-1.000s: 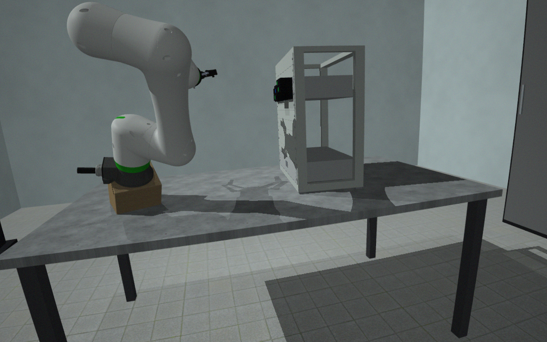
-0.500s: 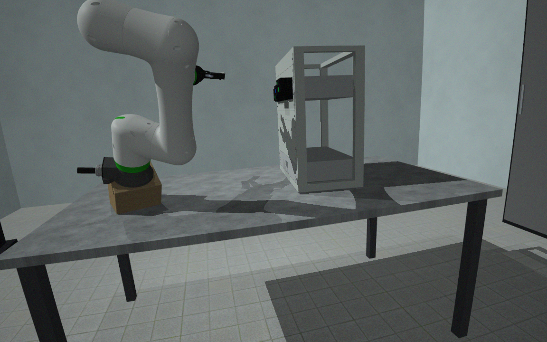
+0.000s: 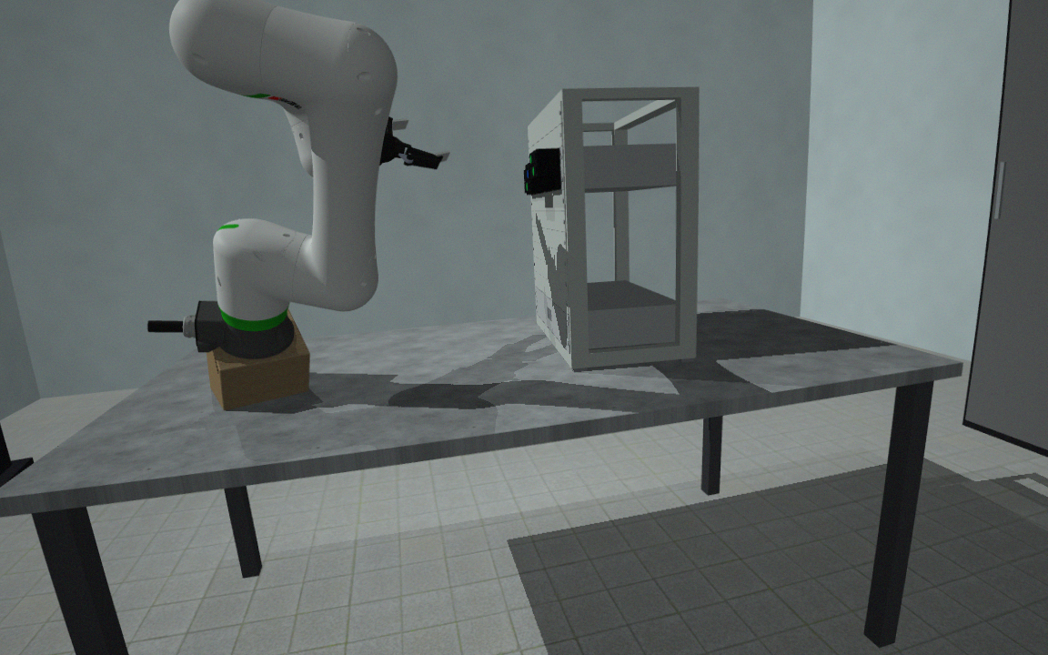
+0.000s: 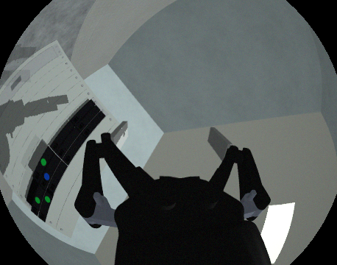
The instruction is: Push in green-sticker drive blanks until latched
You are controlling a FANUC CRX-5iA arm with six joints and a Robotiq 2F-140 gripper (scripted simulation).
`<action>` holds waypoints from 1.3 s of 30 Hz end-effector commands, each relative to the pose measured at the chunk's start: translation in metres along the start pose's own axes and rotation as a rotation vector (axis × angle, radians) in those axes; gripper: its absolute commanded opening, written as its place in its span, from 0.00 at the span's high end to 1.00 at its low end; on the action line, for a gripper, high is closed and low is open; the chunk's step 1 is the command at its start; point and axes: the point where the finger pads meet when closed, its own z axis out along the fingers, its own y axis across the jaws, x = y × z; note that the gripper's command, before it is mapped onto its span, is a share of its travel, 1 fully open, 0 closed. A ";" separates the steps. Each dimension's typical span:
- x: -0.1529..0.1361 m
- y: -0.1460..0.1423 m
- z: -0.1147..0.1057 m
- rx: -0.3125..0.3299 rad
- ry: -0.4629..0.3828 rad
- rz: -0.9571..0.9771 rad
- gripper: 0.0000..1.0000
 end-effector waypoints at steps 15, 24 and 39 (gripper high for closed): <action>-0.019 -0.084 -0.031 0.263 -0.272 0.376 0.00; -0.026 -0.123 -0.067 0.380 -0.419 0.518 0.00; -0.034 -0.159 -0.122 0.490 -0.613 0.643 0.00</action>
